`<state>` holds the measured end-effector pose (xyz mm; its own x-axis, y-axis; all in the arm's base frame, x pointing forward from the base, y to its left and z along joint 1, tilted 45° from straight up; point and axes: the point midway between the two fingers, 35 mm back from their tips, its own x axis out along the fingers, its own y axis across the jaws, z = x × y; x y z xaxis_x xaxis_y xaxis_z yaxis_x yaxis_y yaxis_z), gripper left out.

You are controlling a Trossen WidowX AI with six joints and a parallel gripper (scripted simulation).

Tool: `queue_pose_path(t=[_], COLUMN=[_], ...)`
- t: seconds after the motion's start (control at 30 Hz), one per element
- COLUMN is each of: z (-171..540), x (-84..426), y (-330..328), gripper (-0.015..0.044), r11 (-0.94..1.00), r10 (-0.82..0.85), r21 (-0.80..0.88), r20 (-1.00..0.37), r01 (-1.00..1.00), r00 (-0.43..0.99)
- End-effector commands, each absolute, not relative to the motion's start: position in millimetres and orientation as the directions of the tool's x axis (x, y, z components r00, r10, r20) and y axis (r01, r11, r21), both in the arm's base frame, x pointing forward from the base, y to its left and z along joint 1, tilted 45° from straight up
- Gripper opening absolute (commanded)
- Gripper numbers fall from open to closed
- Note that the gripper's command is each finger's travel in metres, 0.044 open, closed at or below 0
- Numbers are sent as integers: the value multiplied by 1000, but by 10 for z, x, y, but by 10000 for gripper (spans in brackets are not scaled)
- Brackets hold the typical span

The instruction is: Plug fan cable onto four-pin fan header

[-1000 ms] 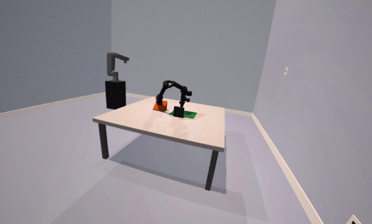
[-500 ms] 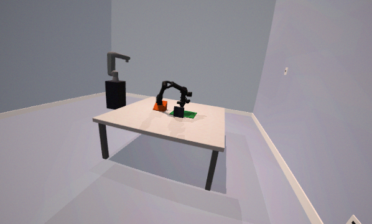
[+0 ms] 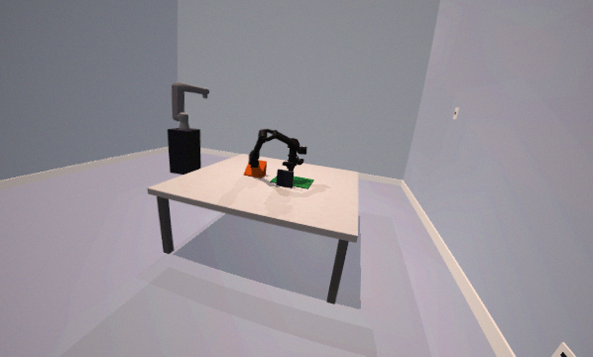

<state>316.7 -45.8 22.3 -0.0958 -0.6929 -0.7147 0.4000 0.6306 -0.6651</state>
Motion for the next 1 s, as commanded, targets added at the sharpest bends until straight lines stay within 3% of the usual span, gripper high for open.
queue_pose_path(t=[0.0, 0.97], z=[235, 78], x=[3193, 3170], y=[-470, -623], gripper=[0, 0], r11=[628, 631], r10=[-695, -696], r21=[-666, -669], r20=[-712, -712], r01=[403, 393], r00=[-95, -95])
